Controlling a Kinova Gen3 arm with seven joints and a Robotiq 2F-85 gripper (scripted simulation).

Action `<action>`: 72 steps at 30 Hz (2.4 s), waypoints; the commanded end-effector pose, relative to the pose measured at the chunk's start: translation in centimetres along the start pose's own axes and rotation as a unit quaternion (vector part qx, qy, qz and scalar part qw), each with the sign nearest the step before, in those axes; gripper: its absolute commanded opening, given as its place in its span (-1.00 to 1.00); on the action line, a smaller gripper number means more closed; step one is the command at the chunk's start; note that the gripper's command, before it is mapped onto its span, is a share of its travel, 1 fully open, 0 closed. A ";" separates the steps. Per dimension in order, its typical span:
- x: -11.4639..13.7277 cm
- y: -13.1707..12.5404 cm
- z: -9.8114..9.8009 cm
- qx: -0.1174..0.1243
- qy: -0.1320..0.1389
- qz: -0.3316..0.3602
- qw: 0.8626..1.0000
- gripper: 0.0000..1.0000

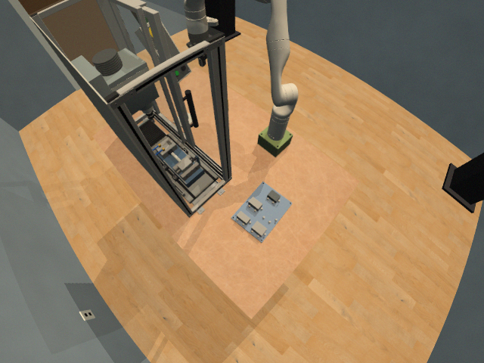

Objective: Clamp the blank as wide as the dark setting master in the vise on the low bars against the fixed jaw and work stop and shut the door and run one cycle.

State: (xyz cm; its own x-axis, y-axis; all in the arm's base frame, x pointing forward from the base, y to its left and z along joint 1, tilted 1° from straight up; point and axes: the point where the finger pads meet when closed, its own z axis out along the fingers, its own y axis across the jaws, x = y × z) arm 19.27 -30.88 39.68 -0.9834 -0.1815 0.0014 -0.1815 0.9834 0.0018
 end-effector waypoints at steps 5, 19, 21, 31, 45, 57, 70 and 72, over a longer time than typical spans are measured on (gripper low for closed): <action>-0.2 0.0 0.0 -0.002 -0.001 0.039 0.999 -0.80; -0.2 0.0 0.0 -0.004 -0.002 0.100 0.995 -0.80; -0.1 0.1 0.2 -0.006 0.001 0.095 0.995 0.59; -0.1 0.1 0.2 -0.006 0.001 0.095 0.995 0.59; -0.1 0.1 0.2 -0.006 0.001 0.095 0.995 0.59; 0.3 -1.8 0.1 -0.005 -0.001 0.098 0.995 0.59; 0.5 -3.0 0.0 -0.004 -0.002 0.100 0.995 0.59; 0.4 -2.9 0.0 -0.003 -0.013 0.103 0.995 0.59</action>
State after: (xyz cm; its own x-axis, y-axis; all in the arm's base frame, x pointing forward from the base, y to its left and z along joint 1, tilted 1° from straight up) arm 19.37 -33.81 39.61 -0.9997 0.0240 -0.0023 0.0239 0.9997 0.0099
